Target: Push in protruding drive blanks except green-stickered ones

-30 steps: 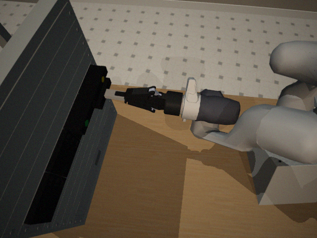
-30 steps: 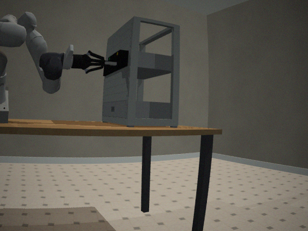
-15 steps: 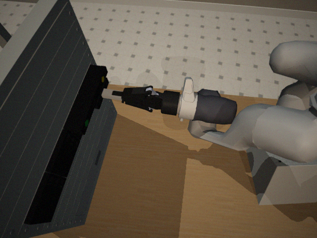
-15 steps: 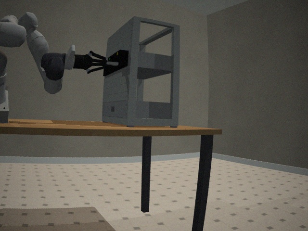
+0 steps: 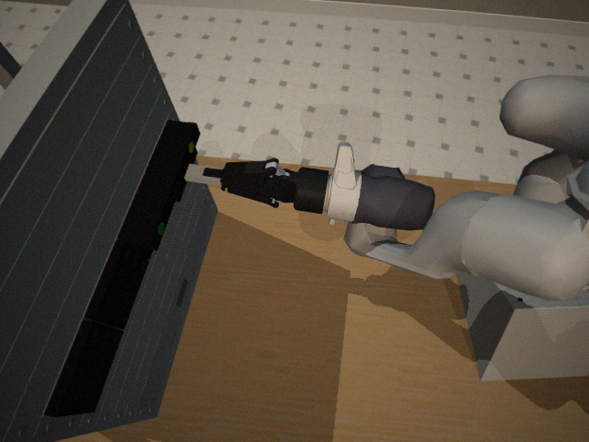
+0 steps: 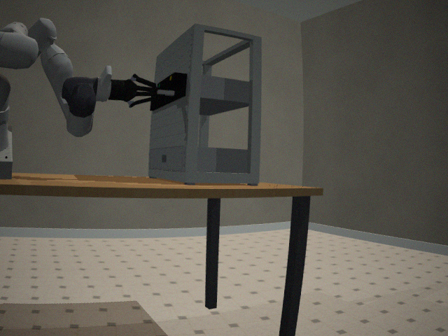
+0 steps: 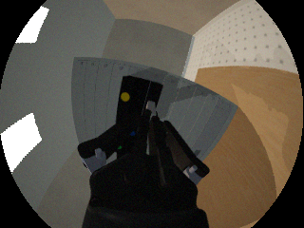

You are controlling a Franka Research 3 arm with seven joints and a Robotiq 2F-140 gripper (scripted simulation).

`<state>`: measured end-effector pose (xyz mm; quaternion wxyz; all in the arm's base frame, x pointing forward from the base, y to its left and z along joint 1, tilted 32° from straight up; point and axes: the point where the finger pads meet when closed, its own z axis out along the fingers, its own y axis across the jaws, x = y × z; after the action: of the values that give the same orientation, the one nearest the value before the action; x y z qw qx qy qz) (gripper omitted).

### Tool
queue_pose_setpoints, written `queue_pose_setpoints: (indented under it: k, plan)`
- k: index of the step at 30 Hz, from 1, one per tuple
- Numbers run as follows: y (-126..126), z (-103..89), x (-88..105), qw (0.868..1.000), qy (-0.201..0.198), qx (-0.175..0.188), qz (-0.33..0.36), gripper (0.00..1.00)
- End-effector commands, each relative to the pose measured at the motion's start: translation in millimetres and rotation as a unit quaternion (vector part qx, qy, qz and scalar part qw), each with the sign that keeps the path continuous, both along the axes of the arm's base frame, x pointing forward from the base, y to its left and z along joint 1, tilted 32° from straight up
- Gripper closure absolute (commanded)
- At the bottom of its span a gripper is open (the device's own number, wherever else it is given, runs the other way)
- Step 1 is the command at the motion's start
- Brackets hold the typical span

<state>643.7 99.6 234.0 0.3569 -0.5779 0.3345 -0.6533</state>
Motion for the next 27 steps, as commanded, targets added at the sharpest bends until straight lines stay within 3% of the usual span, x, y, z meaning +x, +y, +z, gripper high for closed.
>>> queue_pose_setpoints:
  k: [1, 27]
  plan:
    - [-3.1, -1.4, 3.3, 1.000, 0.003, -0.004, -0.004, 1.00]
    - [-4.6, -1.8, 6.9, 1.000, 0.003, -0.004, -0.004, 1.00]
